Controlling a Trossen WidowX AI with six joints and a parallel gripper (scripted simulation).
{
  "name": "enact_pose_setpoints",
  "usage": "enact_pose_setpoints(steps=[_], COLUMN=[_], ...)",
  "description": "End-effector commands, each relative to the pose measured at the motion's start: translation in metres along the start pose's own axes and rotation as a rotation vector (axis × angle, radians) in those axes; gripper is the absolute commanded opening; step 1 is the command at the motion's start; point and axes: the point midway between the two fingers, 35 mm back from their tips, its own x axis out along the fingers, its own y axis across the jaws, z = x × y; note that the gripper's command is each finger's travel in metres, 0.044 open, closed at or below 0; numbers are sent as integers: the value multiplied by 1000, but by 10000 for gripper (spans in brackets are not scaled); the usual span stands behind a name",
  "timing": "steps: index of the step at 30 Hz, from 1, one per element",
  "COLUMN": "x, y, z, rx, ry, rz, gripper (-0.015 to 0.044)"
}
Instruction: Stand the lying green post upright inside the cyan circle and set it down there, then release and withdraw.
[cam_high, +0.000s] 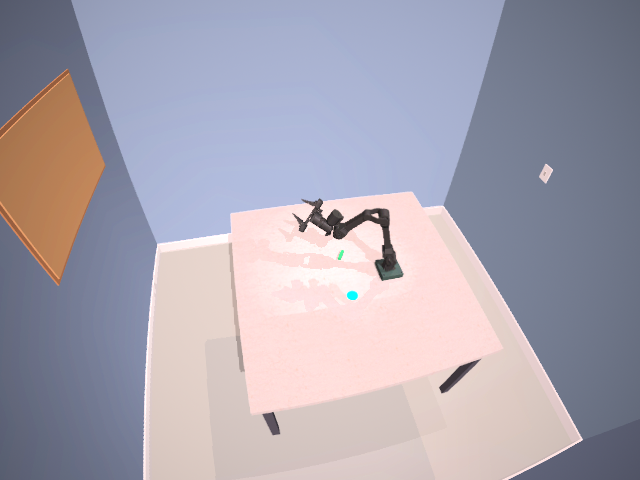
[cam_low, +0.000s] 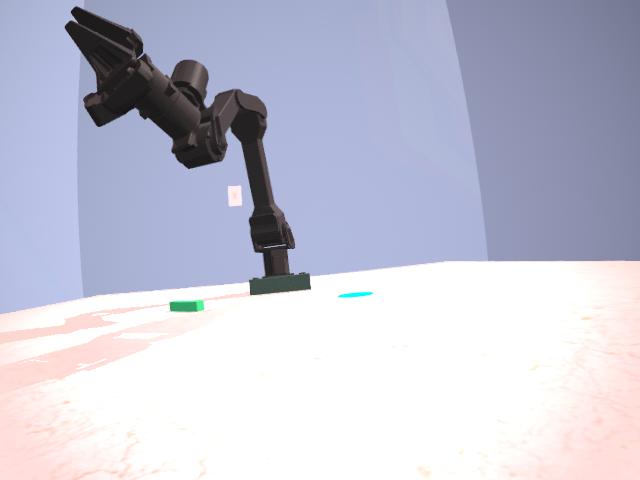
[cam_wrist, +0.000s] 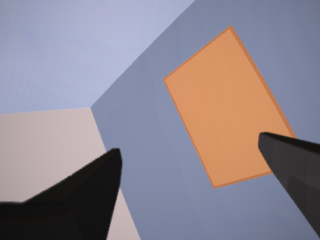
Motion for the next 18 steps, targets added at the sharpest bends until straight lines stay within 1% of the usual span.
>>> enact_pose_setpoints(steps=[1,3,6,7,13,18], x=[0,2,3,2,-9,-29], y=[-1,-9,-25,-31,-60,-78], z=[1,6,18,23,49,69], rx=[-14,-126,-379,-462,-946,-1318], ry=[-3,-25,-58,-63,-26,101], rz=[-6,-57,-180,-224,-503,-748], gripper=[374,321,243,233,233,233])
